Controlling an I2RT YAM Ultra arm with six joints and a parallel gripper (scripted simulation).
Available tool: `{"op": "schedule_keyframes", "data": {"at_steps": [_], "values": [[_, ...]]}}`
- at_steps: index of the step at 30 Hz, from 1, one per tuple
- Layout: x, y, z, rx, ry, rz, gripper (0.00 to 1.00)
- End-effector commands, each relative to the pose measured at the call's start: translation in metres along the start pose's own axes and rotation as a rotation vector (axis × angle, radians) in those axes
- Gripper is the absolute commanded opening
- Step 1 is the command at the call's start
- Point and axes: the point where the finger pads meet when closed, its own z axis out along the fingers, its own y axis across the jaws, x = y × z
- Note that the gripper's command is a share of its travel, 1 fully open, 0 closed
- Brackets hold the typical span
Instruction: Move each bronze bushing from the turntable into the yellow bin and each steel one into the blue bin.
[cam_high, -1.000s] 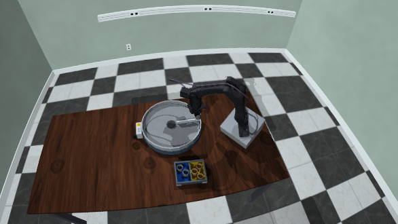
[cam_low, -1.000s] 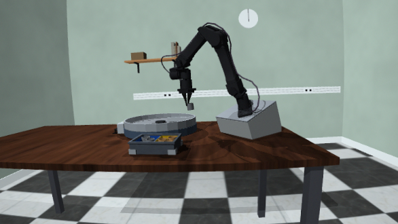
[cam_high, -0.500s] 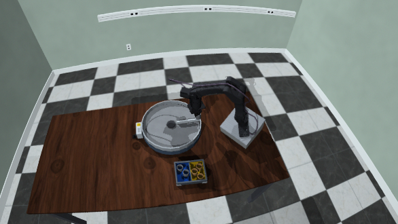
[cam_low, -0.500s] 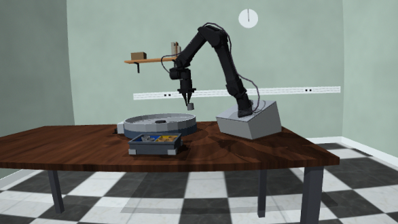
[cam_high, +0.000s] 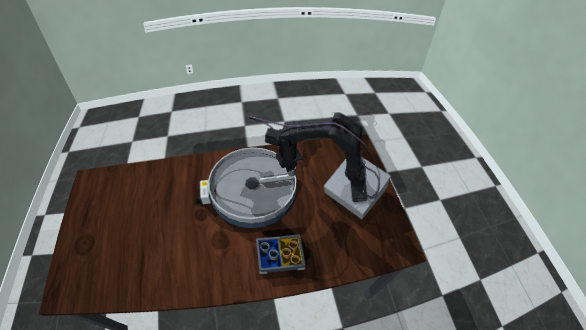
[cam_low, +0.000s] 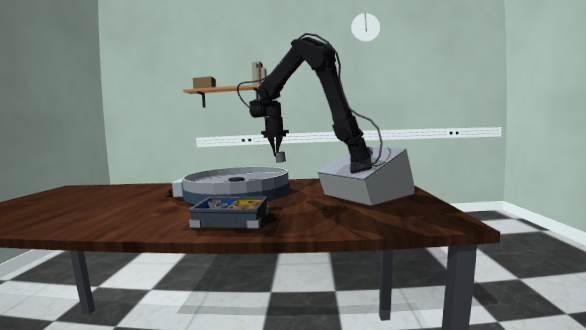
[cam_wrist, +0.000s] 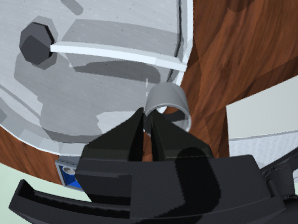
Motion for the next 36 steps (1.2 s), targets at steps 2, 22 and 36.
{"op": "schedule_keyframes", "data": {"at_steps": [2, 22, 36], "values": [[-0.006, 0.006, -0.017, -0.030, -0.035, -0.012, 0.00], [0.034, 0.029, -0.015, -0.024, -0.033, -0.296, 0.00], [0.091, 0.064, -0.015, -0.025, -0.035, -0.735, 0.00]]}}
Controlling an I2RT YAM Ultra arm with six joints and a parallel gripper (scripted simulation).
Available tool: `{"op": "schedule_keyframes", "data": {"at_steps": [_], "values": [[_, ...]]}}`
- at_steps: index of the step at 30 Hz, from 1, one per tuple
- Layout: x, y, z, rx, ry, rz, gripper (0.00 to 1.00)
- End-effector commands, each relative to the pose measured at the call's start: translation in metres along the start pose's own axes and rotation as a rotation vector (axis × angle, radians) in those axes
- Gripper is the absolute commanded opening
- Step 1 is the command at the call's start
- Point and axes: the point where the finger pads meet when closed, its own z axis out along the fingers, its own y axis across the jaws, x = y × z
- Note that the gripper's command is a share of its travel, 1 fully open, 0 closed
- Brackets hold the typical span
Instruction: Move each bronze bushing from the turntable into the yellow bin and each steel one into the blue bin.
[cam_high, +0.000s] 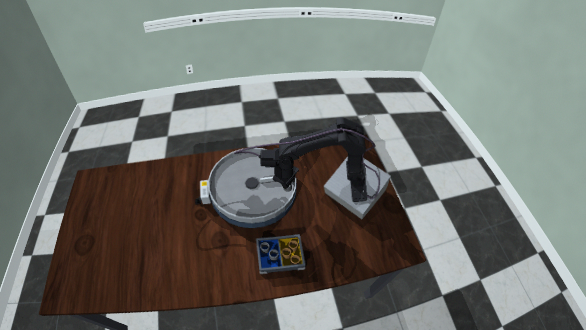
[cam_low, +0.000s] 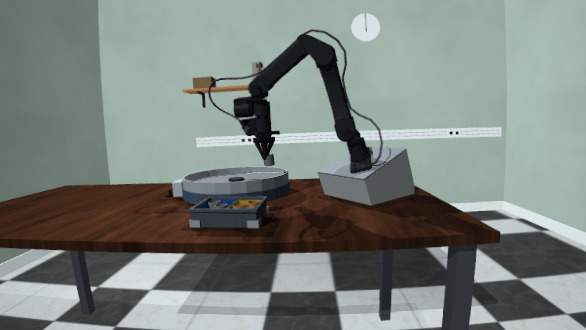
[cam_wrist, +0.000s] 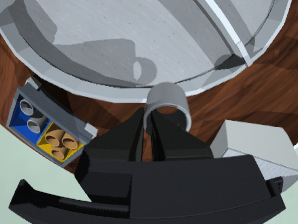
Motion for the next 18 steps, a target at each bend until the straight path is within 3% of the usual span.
{"op": "schedule_keyframes", "data": {"at_steps": [1, 4, 9, 11, 18], "values": [[0.002, 0.025, -0.018, -0.013, -0.048, -0.189, 0.00], [0.012, 0.042, -0.007, 0.007, -0.019, -0.329, 0.00], [0.030, 0.081, -0.007, 0.009, -0.019, -0.613, 0.00], [0.030, 0.081, -0.007, 0.009, -0.019, -0.613, 0.00], [0.059, 0.143, -0.006, 0.012, -0.019, -1.067, 0.00]]}}
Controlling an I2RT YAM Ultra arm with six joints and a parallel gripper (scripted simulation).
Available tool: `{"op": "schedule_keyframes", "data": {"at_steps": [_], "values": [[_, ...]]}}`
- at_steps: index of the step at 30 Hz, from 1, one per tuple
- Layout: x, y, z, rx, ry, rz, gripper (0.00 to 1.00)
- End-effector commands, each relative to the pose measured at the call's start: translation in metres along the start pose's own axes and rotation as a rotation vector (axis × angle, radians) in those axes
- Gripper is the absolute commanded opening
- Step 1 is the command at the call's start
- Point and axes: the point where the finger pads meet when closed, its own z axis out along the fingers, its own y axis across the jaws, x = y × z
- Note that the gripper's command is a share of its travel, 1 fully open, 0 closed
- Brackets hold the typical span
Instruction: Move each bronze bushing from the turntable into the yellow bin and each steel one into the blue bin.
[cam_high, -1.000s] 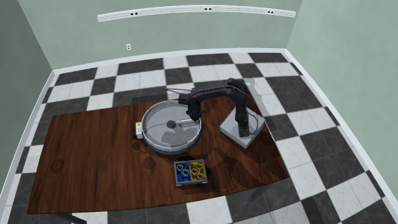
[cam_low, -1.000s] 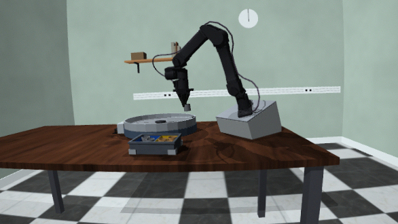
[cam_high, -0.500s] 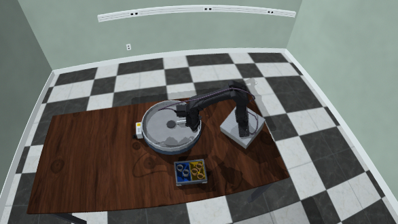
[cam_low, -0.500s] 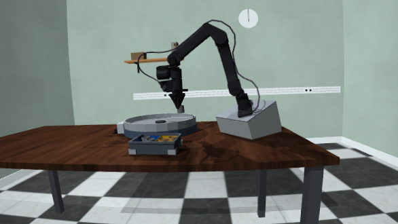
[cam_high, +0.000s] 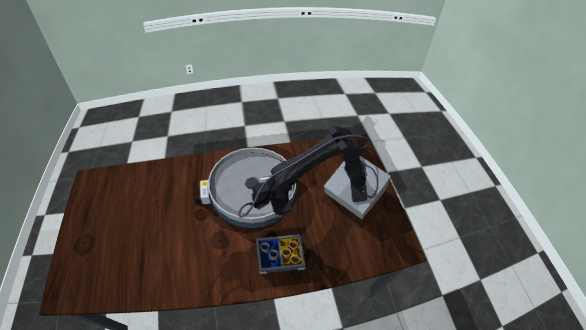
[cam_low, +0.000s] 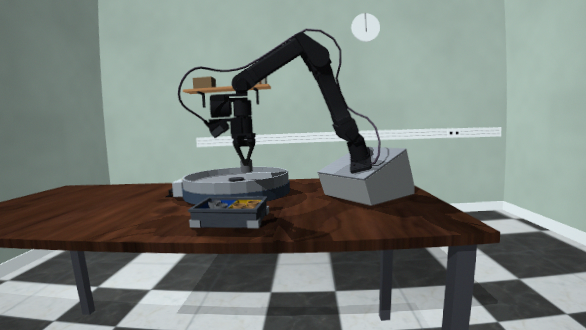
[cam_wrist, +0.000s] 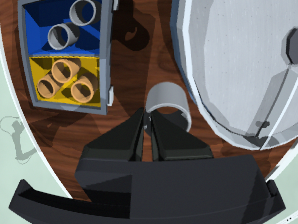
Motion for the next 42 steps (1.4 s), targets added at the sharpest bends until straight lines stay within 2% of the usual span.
{"op": "schedule_keyframes", "data": {"at_steps": [1, 8, 11, 23, 25, 28, 30, 34, 42], "values": [[-0.018, 0.026, -0.010, 0.019, -0.006, -0.280, 0.00], [-0.039, 0.073, -0.009, 0.020, -0.004, -0.630, 0.00], [-0.042, 0.076, -0.010, 0.021, -0.004, -0.661, 0.00], [-0.064, 0.129, -0.009, 0.020, -0.002, -1.038, 0.00], [-0.066, 0.134, -0.009, 0.020, -0.001, -1.080, 0.00], [-0.071, 0.130, -0.010, 0.026, -0.002, -1.085, 0.00], [-0.069, 0.142, -0.009, 0.021, -0.001, -1.138, 0.00], [-0.072, 0.151, -0.009, 0.015, -0.002, -1.197, 0.00], [-0.078, 0.157, -0.009, 0.022, -0.001, -1.262, 0.00]]}}
